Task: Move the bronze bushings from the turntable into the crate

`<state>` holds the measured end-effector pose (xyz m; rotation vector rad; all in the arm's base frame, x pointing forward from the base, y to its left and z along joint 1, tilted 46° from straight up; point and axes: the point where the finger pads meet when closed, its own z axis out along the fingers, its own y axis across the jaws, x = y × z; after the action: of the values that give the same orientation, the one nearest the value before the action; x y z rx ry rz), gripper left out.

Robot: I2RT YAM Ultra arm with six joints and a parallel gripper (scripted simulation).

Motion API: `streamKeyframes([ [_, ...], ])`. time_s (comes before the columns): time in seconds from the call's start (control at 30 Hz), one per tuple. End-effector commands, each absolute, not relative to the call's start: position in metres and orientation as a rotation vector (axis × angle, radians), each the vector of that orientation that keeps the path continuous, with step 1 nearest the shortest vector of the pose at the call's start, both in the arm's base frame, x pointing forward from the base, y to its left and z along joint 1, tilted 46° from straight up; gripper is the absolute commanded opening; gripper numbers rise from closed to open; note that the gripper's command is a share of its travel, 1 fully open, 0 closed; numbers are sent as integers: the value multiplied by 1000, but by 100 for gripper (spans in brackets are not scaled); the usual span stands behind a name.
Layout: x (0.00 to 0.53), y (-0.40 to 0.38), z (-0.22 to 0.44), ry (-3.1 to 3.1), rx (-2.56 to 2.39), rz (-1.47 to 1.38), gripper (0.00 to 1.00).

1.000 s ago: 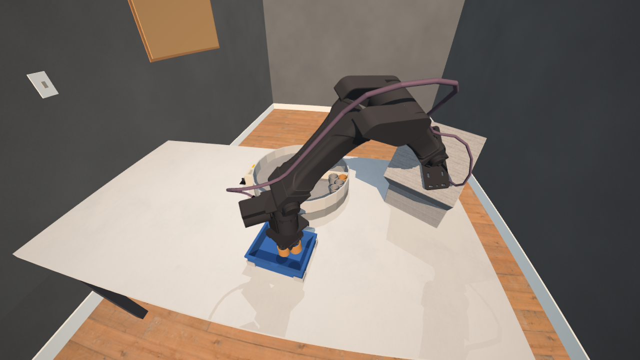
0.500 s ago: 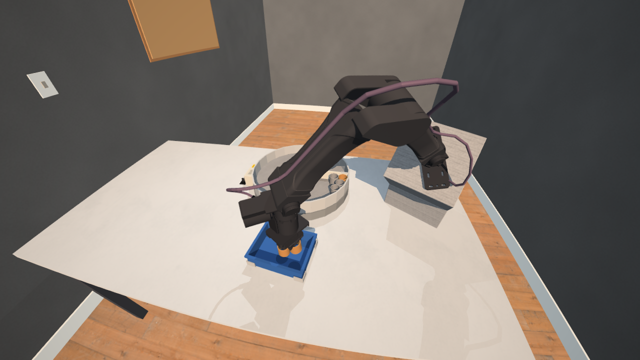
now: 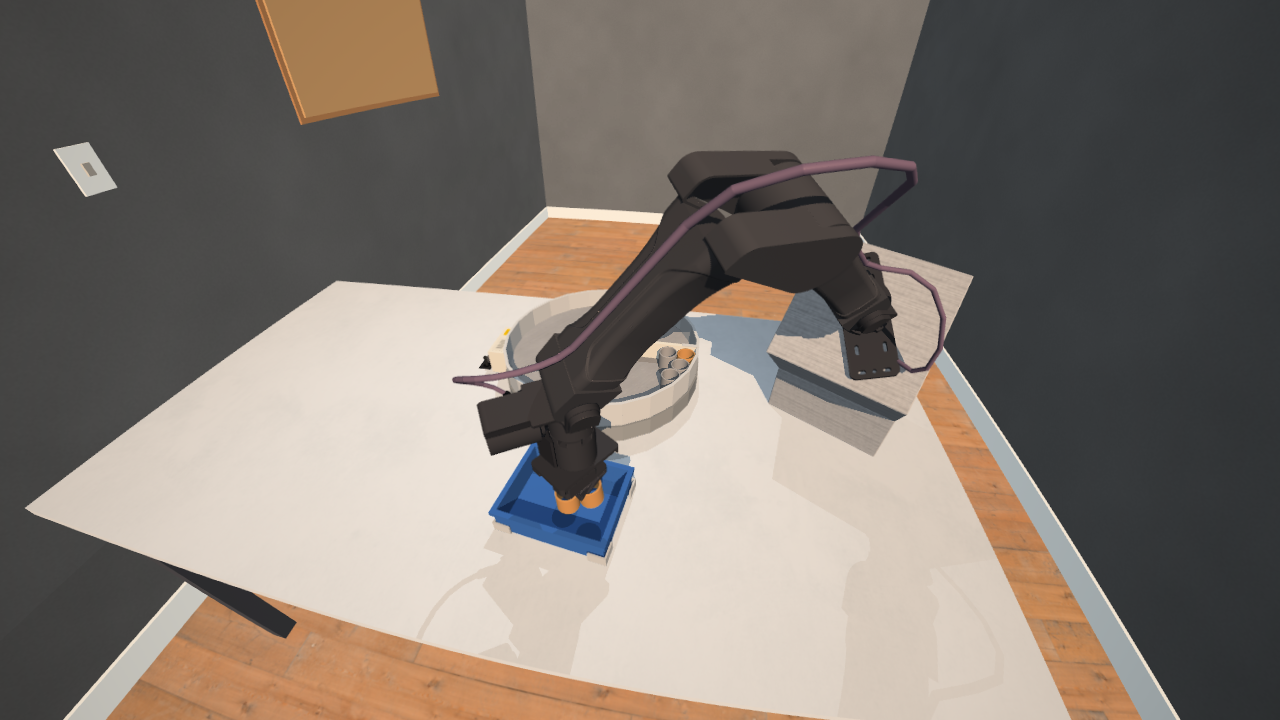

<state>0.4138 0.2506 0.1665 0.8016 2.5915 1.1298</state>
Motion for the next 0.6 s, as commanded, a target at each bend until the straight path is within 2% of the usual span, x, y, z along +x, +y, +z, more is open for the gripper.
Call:
streamKeyframes([
  [0.0,418,239,152,2594,840,1106,0],
  [0.57,420,255,139,2603,835,1105,0],
])
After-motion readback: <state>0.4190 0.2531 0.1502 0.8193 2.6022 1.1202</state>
